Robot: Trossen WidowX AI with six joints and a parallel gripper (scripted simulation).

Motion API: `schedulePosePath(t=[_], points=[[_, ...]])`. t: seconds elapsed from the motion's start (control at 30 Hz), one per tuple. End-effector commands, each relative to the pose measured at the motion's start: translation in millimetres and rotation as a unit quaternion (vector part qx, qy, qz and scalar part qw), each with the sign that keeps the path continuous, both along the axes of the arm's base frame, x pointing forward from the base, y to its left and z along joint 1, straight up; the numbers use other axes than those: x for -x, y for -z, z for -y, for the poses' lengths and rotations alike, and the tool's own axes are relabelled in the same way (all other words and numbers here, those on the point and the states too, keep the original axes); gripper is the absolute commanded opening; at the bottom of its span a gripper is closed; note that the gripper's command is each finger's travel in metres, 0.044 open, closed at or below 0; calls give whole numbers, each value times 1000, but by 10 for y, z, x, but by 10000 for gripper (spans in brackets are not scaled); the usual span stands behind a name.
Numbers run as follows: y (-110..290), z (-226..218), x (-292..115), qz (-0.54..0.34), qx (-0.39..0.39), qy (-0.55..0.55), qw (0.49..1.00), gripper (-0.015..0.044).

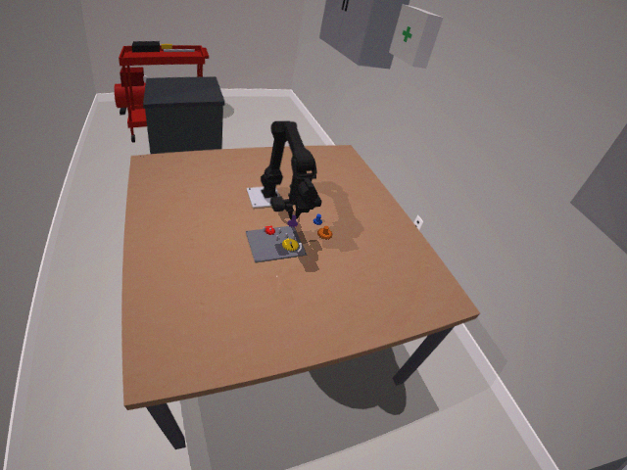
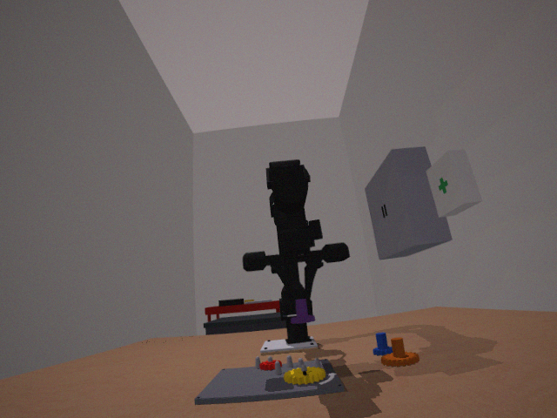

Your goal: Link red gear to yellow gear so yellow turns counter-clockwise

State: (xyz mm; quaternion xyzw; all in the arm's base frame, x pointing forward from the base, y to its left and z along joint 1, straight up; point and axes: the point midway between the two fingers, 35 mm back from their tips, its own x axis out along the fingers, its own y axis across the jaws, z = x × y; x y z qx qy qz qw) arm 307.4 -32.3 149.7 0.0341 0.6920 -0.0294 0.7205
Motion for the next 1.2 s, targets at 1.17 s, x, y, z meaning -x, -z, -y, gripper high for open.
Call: schedulePosePath(t=[1.17], points=[[345,248,476,-7,1,-1,1000,0]])
